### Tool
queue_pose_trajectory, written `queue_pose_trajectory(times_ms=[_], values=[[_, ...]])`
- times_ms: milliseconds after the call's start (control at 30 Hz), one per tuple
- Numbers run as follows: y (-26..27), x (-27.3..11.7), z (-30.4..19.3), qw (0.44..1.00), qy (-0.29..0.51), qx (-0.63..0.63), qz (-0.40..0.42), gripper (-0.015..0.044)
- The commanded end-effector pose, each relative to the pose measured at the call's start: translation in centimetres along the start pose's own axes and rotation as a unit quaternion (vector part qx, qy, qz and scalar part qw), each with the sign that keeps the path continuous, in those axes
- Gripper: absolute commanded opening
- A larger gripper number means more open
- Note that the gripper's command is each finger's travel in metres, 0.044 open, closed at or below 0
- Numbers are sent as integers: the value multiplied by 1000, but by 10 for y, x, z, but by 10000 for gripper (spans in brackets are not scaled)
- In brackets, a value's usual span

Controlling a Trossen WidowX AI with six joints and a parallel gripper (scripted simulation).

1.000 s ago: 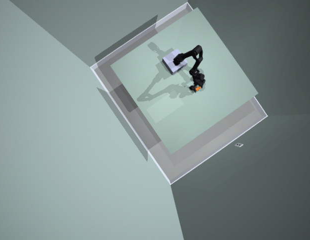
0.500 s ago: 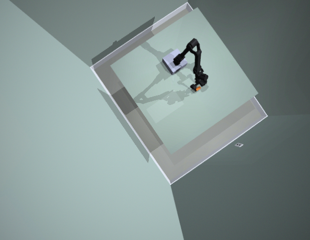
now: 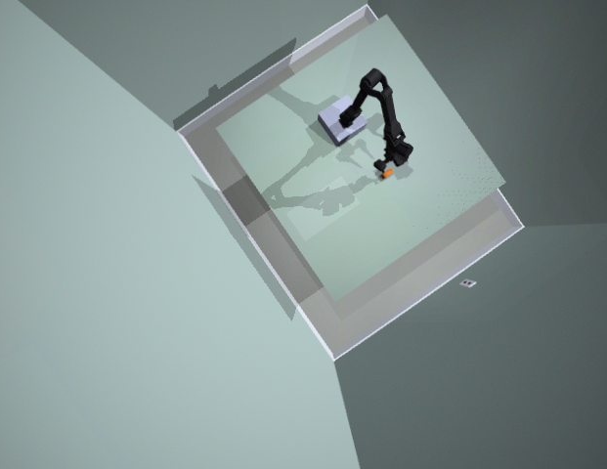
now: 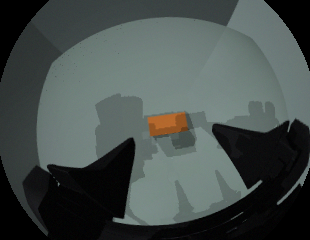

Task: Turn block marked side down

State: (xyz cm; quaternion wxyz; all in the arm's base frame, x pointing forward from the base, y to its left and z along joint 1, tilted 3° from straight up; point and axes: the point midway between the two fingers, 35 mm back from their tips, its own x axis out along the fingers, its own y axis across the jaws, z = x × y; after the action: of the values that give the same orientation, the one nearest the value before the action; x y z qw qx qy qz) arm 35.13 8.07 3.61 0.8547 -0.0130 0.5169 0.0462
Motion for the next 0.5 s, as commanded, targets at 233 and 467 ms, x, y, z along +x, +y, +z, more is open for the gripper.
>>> queue_pose_trajectory(times_ms=[233,467], values=[[1,0,33,987,160,-2,2,440],[0,-7,43,969,248,1,4,440]])
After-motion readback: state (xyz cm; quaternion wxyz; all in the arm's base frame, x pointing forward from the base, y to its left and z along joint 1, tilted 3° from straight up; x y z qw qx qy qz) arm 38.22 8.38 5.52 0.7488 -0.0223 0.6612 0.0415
